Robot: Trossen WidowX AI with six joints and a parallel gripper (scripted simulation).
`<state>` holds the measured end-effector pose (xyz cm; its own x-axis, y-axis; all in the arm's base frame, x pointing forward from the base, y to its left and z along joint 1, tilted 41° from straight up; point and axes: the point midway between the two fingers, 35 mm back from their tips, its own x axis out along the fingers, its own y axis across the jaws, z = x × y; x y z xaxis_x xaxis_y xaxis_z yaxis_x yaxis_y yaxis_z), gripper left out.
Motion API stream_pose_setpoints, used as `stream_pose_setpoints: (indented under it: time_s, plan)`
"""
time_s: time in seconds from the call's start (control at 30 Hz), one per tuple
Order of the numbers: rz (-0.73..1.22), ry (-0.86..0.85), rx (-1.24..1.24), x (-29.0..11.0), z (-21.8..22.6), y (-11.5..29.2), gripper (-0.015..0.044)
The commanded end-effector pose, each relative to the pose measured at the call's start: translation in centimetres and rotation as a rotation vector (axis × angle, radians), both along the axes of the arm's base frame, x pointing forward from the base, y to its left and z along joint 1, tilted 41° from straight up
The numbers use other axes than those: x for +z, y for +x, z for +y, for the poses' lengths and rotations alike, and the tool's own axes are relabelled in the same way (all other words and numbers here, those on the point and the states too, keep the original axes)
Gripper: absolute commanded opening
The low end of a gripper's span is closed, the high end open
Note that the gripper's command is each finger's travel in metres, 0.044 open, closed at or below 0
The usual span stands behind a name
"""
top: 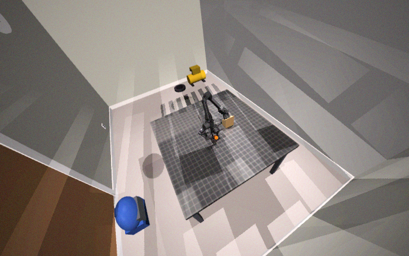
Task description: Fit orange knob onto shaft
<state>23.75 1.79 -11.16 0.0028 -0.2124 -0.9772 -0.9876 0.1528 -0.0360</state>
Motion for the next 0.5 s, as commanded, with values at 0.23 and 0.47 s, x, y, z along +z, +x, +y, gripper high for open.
stream_pose_setpoints:
  time_s: [0.23, 0.47]
  plan:
    - [-0.027, 0.186, 0.013, 0.8, -0.9, -0.3, 0.0179]
    - [-0.043, 0.305, 0.017, 1.2, -1.6, -0.4, 0.0179]
